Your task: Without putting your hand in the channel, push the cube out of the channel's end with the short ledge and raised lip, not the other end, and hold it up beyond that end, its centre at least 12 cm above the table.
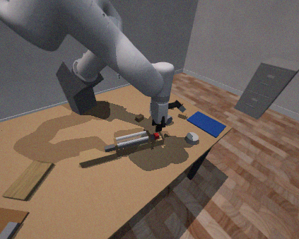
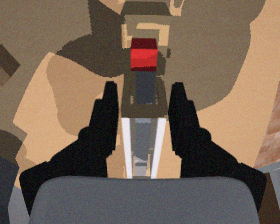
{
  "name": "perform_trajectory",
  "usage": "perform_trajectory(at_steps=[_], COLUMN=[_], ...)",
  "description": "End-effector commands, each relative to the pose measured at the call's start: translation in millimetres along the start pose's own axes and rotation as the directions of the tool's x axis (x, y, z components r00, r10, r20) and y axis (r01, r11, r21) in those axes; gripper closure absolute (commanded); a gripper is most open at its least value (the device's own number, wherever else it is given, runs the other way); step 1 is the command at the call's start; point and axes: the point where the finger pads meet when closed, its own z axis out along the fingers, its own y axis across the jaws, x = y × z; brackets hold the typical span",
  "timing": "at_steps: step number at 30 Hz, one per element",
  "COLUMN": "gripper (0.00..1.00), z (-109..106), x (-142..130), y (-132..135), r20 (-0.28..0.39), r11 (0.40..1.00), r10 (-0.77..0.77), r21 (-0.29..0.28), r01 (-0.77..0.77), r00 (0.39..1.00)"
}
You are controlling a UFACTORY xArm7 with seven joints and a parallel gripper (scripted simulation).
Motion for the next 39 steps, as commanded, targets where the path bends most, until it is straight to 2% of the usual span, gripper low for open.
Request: perform_trajectory(at_steps=[1, 20, 30, 39], gripper=[0.57, 0.57, 0.57, 0.57], z=[0, 1, 20, 27], x=[0, 1, 1, 1], y=[0, 1, 1, 1], r20=[-0.001, -0.001, -0.003, -0.002], r11=[1.000, 1.000, 1.000, 1.000], r10=[-0.001, 0.000, 0.000, 0.001], r21=[-0.001, -0.001, -0.002, -0.001], r01=[0.001, 0.000, 0.000, -0.001], r00=[1.000, 1.000, 1.000, 1.000])
